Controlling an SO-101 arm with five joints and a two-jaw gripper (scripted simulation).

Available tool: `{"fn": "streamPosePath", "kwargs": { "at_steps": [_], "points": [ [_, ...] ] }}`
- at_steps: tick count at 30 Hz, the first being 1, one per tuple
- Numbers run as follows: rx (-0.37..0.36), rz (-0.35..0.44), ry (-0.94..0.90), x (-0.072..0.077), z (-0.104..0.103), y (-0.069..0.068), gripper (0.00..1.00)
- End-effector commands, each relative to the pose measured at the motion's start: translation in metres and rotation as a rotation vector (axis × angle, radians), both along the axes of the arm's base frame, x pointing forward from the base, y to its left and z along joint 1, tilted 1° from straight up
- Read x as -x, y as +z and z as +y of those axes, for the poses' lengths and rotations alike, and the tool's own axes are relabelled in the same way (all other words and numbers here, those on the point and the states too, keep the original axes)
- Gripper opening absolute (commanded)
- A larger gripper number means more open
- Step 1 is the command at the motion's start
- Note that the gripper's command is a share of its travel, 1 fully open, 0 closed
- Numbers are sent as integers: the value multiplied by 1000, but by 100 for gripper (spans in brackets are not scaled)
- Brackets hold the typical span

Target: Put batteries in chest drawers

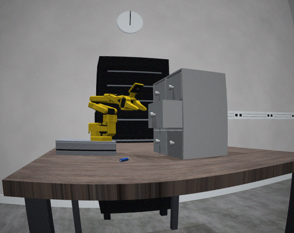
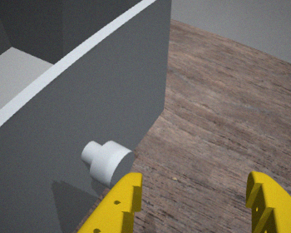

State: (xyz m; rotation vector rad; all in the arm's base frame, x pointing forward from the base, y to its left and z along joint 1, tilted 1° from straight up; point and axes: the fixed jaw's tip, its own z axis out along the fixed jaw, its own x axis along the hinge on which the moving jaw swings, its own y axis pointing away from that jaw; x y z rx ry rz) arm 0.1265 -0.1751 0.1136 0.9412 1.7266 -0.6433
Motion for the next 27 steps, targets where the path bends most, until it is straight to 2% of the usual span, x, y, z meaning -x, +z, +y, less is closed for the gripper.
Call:
{"fn": "streamPosePath", "kwargs": {
  "at_steps": [1,9,14,27],
  "points": [
    [-15,1,7,-1,2,-5,21],
    [-15,1,7,-1,2,-5,21],
    [-14,1,57,-15,2,-9,21],
    [-14,1,67,-18,2,-11,21]
  ]
}}
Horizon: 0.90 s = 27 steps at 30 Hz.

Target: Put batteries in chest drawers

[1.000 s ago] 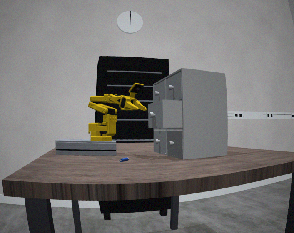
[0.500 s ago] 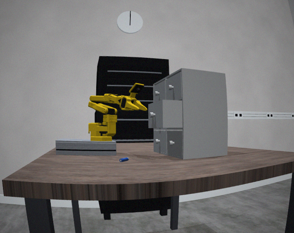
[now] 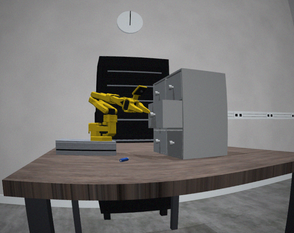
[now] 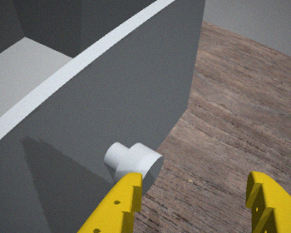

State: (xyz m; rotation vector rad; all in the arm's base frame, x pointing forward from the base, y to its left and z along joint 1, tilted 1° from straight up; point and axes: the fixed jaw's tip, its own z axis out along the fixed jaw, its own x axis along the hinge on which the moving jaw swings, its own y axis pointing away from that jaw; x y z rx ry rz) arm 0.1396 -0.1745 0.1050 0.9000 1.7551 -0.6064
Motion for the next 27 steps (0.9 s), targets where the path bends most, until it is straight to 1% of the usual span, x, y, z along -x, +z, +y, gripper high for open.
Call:
{"fn": "streamPosePath", "kwargs": {
  "at_steps": [1,4,16,18,27],
  "points": [
    [-5,-6,27,-7,1,-3,21],
    [-5,-6,57,-15,2,-7,21],
    [-5,-6,57,-15,2,-7,21],
    [-4,-6,77,-21,3,-10,21],
    [-4,-6,77,-21,3,-10,21]
  ]
}}
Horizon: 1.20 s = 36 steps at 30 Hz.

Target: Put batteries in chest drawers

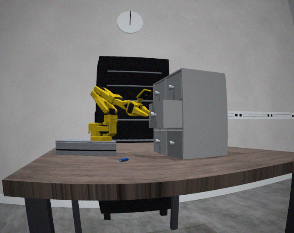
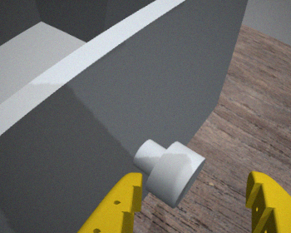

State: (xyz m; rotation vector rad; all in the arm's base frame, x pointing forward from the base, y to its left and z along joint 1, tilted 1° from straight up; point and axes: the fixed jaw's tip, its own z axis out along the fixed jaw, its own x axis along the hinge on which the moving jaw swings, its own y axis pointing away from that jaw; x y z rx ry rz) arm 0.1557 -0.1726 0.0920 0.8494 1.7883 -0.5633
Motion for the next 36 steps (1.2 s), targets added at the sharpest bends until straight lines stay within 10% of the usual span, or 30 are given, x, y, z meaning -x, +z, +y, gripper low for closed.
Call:
{"fn": "streamPosePath", "kwargs": {
  "at_steps": [1,36],
  "points": [
    [5,-15,16,-5,1,3,21],
    [6,-15,50,-13,4,5,21]
  ]
}}
